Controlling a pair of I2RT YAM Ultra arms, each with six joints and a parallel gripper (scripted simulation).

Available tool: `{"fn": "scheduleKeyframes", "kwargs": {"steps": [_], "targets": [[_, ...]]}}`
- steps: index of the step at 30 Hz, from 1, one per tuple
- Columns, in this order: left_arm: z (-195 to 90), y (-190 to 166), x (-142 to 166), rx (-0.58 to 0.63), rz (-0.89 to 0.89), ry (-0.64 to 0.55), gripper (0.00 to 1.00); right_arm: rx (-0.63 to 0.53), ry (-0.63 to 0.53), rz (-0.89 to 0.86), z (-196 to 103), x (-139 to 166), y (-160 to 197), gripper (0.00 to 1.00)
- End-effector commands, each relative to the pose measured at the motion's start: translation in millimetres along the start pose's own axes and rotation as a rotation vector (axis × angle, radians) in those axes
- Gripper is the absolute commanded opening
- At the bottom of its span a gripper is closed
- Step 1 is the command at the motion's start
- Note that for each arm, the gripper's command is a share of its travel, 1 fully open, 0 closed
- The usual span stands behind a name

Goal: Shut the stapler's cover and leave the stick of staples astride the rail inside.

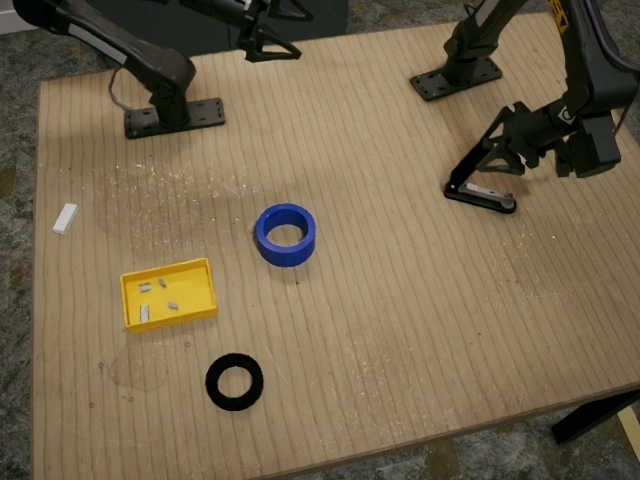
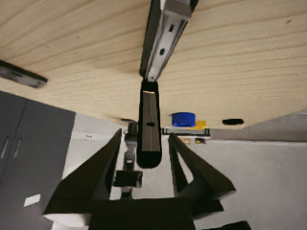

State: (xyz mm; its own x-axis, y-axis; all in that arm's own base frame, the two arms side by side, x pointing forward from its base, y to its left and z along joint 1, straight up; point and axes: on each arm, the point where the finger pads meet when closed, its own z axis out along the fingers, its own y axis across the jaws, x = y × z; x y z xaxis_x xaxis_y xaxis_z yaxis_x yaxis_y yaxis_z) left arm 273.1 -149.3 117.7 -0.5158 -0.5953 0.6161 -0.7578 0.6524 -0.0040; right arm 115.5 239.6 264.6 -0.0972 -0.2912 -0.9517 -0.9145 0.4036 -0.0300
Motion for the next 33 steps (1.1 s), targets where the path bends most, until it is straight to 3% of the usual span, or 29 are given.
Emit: {"fn": "scheduleKeyframes", "kwargs": {"steps": [1,5,6,7,11,14,19,25,33], "targets": [[-31,-5,8,0.085,0.023,-0.053,0.64,0.001,-0.016,-0.001,-3,-4,0,1.0],[-50,-5,10,0.145,0.023,-0.088,0.64,0.001,-0.016,-0.001,-3,-4,0,1.0],[-51,-8,9,0.154,0.04,-0.096,0.53,0.001,-0.016,-0.001,-3,-4,0,1.0],[-52,-13,5,0.174,0.061,-0.11,0.5,0.001,-0.016,-0.001,-3,-4,0,1.0],[-63,-36,-13,0.278,0.165,-0.184,0.5,0.001,-0.016,-0.001,-3,-4,0,1.0],[-80,-52,-35,0.351,0.211,-0.312,0.5,0.001,-0.016,-0.001,-3,-4,0,1.0],[-81,-60,-36,0.345,0.21,-0.399,0.5,0.001,-0.016,-0.001,-3,-4,0,1.0],[-60,-70,-3,0.268,0.201,-0.582,0.5,0.001,-0.016,-0.001,-3,-4,0,1.0],[-29,-53,49,0.172,0.148,-0.809,0.5,0.001,-0.016,-0.001,-3,-4,0,1.0]]}}
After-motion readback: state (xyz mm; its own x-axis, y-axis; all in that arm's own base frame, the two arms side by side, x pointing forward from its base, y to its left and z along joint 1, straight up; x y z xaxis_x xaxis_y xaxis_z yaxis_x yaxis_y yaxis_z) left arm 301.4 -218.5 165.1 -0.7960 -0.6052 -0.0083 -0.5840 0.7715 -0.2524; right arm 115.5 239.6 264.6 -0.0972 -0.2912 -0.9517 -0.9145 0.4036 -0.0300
